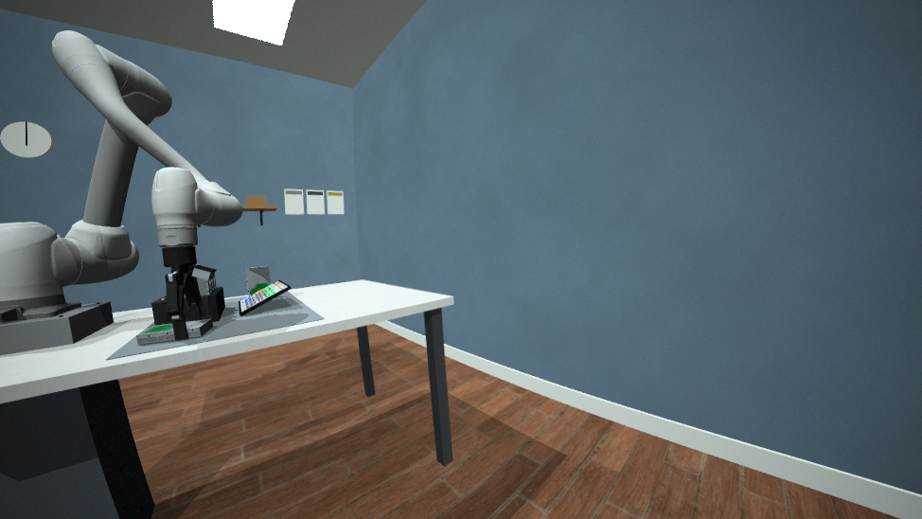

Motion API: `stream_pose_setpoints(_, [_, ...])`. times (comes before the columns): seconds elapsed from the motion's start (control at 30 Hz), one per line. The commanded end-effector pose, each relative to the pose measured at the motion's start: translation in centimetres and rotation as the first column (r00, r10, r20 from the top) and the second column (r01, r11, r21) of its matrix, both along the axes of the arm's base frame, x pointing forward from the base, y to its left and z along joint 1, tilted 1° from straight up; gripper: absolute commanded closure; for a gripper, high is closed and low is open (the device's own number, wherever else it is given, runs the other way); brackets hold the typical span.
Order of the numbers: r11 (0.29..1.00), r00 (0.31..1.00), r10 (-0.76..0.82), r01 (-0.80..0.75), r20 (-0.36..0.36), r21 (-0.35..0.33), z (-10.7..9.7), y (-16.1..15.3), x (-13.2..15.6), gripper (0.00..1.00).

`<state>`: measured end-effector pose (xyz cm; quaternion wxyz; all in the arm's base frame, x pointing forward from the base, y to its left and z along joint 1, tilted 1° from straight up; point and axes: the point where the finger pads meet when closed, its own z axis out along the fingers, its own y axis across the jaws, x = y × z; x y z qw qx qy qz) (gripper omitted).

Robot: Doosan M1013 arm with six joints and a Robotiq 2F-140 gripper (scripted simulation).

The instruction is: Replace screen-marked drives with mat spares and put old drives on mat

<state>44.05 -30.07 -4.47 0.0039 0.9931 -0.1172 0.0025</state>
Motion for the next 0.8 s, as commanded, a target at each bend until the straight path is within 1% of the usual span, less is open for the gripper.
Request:
stream_pose_setpoints(0.0, [1.0, 1.0, 0.0, 0.0, 0.001, 0.0, 0.05, -0.02, 0.05, 0.9])
stream_pose_setpoints(0.47, [1.0, 1.0, 0.0, 0.0, 0.001, 0.0, 0.16, -0.02, 0.05, 0.9])
stream_pose_setpoints(0.77, [1.0, 1.0, 0.0, 0.0, 0.001, 0.0, 0.68, -0.02, 0.04, 0.9])
